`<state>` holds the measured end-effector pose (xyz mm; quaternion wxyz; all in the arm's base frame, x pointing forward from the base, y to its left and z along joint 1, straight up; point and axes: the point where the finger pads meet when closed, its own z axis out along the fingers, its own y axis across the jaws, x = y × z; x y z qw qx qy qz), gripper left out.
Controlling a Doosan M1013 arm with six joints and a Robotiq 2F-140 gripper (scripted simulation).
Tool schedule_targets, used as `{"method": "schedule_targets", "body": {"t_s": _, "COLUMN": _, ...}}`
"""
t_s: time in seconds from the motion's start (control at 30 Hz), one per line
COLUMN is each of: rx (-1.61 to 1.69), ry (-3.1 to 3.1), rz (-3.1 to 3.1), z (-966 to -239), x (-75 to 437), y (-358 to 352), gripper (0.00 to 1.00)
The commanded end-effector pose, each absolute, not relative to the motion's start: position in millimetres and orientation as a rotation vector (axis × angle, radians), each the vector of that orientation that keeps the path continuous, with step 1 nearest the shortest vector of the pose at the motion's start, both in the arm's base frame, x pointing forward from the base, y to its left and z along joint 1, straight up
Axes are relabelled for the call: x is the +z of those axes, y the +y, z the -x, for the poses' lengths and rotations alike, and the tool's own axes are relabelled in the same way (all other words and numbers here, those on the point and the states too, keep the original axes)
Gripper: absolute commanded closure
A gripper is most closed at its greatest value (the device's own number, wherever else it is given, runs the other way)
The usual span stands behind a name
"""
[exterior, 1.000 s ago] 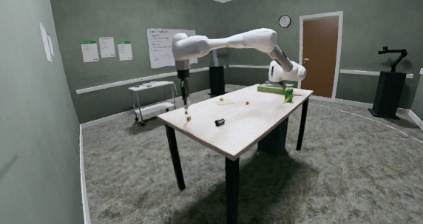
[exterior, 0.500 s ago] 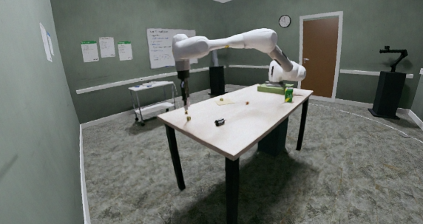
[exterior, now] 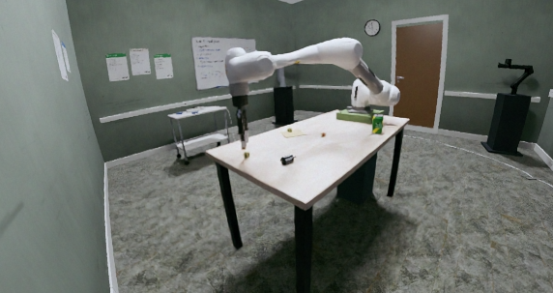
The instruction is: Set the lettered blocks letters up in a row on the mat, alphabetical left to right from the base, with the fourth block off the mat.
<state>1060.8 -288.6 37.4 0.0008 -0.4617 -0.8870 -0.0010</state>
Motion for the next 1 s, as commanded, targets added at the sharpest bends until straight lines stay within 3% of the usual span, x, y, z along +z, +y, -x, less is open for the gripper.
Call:
{"method": "schedule_targets", "body": {"t_s": 0.0, "rx": -0.004, "ry": -2.787, "rz": 1.450, "z": -1061, "x": 35, "y": -289, "gripper": 0.57}}
{"method": "schedule_targets", "body": {"t_s": 0.97, "rx": -0.004, "ry": -2.787, "rz": 1.450, "z": -1061, "x": 7, "y": -289, "gripper": 0.57}}
